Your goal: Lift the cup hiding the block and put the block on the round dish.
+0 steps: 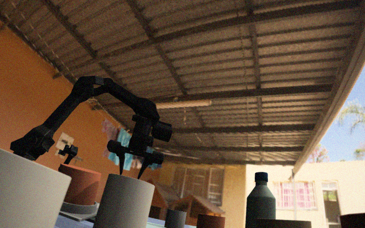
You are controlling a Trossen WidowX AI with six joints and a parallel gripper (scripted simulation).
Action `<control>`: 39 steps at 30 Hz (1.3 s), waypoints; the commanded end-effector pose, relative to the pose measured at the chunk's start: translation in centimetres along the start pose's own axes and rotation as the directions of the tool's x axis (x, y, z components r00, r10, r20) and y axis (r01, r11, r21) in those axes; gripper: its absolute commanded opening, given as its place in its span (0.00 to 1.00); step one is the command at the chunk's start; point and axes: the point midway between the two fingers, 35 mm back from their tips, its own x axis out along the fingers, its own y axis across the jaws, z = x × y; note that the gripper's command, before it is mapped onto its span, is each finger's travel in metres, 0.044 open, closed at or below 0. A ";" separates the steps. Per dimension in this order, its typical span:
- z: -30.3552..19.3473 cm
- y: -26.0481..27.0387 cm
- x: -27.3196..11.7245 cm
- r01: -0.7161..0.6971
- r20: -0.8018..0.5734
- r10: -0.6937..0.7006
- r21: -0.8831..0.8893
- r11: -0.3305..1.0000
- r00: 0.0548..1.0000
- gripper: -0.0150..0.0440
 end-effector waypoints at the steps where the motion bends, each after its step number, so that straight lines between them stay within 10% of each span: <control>1: 0.5 -0.1 -0.1 0.016 -0.006 -0.016 -0.039 0.999 1.000 0.69; 39: 0.5 -0.2 5.1 0.016 -0.006 -0.016 -0.039 0.999 1.000 0.61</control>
